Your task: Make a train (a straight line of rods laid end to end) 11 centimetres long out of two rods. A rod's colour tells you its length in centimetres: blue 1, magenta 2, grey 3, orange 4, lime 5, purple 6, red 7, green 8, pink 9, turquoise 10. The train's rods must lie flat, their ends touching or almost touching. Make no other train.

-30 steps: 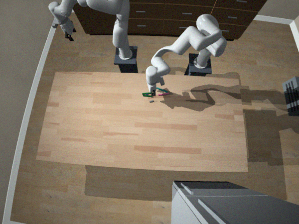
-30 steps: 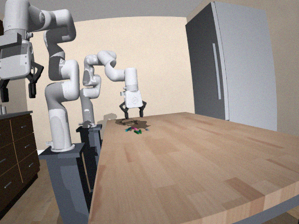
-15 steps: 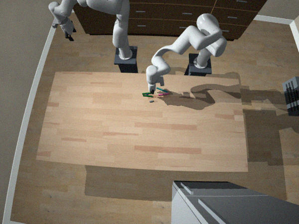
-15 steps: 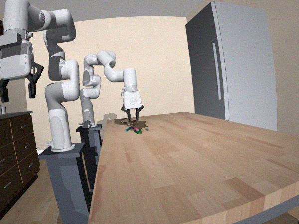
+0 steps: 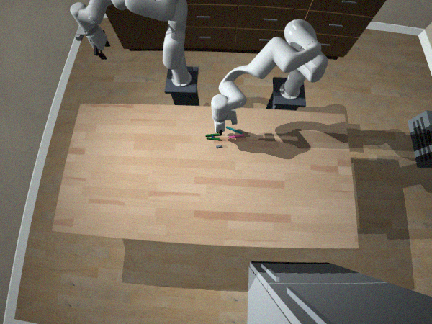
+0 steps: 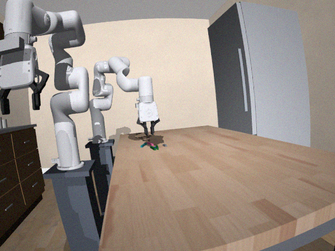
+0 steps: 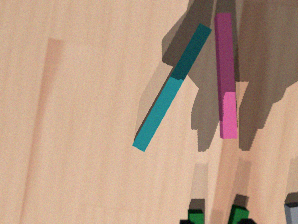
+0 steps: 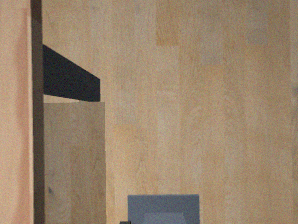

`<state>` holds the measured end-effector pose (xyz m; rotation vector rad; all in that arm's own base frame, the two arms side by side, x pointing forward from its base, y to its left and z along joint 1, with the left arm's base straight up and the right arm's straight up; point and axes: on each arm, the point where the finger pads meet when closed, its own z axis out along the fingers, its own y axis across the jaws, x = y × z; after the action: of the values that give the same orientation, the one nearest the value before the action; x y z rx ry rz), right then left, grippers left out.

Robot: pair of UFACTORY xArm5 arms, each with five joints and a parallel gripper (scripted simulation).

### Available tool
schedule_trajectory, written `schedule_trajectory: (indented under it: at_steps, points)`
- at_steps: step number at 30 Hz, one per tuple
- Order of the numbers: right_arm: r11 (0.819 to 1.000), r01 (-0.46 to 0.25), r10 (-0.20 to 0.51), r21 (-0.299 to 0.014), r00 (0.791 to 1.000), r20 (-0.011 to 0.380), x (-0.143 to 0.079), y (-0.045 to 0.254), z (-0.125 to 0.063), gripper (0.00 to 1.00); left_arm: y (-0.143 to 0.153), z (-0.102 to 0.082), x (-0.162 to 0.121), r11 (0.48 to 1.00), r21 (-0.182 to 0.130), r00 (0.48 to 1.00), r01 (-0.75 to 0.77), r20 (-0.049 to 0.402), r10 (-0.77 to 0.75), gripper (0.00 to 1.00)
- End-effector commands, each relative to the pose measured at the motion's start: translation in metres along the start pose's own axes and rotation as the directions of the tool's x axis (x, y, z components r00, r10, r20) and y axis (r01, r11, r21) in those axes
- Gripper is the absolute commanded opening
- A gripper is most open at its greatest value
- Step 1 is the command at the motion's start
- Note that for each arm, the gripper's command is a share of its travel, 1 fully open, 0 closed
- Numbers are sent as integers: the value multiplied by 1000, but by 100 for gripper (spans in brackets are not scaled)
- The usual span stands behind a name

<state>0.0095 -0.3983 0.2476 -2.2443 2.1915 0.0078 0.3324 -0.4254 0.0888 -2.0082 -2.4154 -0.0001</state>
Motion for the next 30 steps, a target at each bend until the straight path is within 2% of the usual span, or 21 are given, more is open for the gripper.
schedule_trajectory:
  at_steps: [1,15,30]
  points:
    - [1000,0,0,0,1000,-7,2,0,-2,100,1,-2,-2,1000,-3,1000,0,5,0,26]
    - [1000,0,0,0,1000,-7,2,0,-2,100,1,3,-1,1000,-3,1000,-15,5,15,26]
    - [1000,0,0,0,1000,-7,2,0,-2,100,1,21,-1,1000,-3,1000,-15,5,15,26]
